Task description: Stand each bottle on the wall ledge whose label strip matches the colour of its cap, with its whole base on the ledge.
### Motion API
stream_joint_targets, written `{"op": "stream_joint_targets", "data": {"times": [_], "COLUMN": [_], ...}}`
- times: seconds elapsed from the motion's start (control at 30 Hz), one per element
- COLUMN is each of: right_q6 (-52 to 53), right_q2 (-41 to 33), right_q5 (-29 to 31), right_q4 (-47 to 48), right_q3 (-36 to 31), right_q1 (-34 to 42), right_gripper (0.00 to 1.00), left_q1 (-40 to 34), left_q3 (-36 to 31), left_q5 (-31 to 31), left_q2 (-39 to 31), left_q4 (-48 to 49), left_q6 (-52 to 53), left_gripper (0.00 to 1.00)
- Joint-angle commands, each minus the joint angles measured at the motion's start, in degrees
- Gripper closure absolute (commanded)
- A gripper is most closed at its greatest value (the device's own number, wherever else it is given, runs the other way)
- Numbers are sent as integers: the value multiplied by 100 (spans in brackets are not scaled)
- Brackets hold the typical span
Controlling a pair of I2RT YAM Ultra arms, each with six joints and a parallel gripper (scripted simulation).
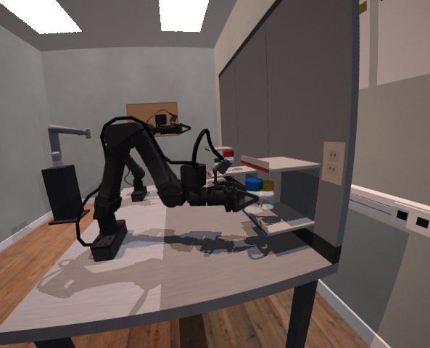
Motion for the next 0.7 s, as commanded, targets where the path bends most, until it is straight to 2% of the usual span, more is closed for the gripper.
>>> {"op": "stream_joint_targets", "data": {"times": [0.0, 0.3, 0.67], "right_q6": [41, 36, 35], "right_q2": [207, 792, 847], "right_q5": [144, 235, 231], "right_q4": [110, -43, -60], "right_q3": [509, 1437, 1597], "right_q1": [114, 241, 255], "right_gripper": [48, 48, 48], "left_q1": [73, 73, 73], "left_q3": [147, 147, 147], "left_q5": [70, 70, 70], "left_q2": [-103, -103, -103], "left_q4": [-71, -71, -71], "left_q6": [42, 42, 42], "left_gripper": [11, 11, 11]}}
